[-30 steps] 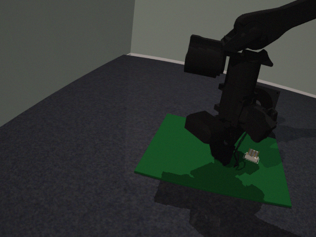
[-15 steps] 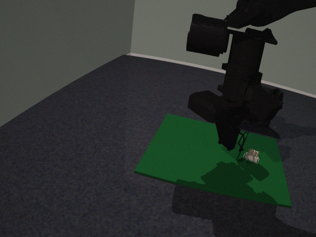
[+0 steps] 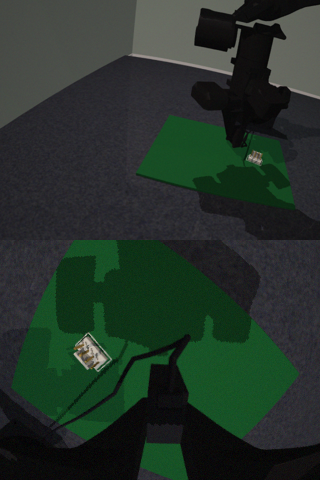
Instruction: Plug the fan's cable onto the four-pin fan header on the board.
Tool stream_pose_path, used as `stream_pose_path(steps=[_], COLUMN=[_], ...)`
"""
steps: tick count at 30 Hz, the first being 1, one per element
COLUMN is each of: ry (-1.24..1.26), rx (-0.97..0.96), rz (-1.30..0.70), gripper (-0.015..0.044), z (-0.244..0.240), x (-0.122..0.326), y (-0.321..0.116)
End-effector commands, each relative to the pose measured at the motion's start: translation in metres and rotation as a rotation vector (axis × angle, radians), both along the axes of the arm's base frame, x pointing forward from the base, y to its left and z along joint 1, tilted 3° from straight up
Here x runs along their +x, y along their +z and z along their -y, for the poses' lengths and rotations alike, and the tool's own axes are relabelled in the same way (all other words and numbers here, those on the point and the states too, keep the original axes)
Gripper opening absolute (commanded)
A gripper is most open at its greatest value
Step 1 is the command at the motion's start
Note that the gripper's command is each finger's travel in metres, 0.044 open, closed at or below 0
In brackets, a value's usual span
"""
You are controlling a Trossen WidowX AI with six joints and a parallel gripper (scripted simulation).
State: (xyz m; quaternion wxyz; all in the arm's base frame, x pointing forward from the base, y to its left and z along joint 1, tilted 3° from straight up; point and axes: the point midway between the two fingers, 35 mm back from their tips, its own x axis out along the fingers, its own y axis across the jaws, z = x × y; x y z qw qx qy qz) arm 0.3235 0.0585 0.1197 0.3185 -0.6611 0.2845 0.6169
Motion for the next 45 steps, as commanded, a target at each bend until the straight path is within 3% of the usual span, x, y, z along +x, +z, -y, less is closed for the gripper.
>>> stream_pose_path(steps=[1,45], ry=[-0.137,-1.66], rx=[0.013,0.125], rz=[-0.004,-0.032], gripper=[0.0,0.0], z=[0.002,0.024], x=[-0.004,-0.044], y=[0.0,-0.004])
